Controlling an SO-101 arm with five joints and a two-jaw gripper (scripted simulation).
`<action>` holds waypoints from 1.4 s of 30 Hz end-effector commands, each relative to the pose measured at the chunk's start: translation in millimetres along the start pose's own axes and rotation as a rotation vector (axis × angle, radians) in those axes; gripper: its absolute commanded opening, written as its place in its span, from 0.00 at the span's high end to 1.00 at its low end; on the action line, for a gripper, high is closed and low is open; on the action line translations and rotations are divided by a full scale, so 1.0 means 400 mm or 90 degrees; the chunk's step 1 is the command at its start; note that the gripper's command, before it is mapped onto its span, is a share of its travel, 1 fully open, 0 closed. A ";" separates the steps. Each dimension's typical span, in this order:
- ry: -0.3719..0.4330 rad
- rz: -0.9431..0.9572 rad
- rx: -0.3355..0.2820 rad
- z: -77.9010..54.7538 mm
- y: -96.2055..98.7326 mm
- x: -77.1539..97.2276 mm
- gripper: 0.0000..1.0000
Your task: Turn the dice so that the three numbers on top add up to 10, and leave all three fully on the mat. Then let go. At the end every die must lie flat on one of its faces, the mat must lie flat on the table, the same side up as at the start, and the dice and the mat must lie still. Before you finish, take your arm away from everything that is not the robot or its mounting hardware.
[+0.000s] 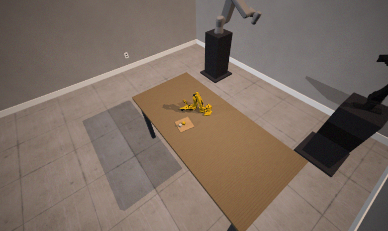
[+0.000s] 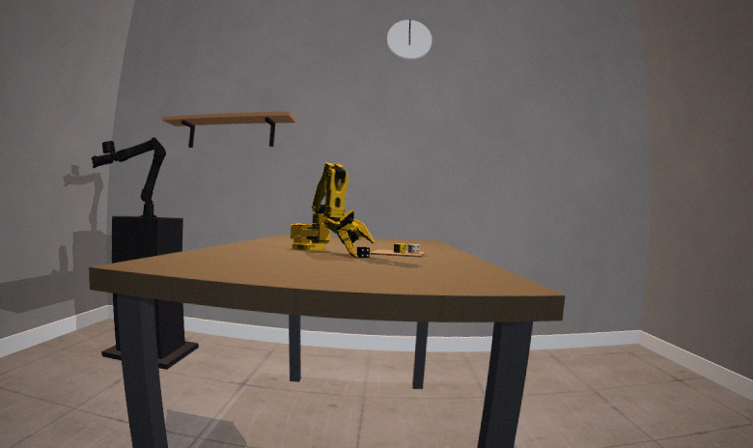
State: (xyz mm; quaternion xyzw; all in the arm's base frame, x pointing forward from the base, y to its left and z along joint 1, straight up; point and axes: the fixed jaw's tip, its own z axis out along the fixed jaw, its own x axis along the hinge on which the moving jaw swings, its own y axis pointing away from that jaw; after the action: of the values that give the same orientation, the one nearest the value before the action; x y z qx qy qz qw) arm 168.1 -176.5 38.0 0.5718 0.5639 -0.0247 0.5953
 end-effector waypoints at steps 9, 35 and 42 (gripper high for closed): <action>0.140 -0.180 0.079 0.074 -0.080 0.099 0.68; 0.229 -0.509 0.038 0.039 -0.052 0.050 0.68; 0.271 -0.582 0.031 -0.004 -0.031 0.021 0.68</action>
State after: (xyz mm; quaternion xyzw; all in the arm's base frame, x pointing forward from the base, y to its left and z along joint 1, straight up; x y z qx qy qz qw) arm 177.0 -183.3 4.2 0.3506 0.7919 -0.2022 0.4572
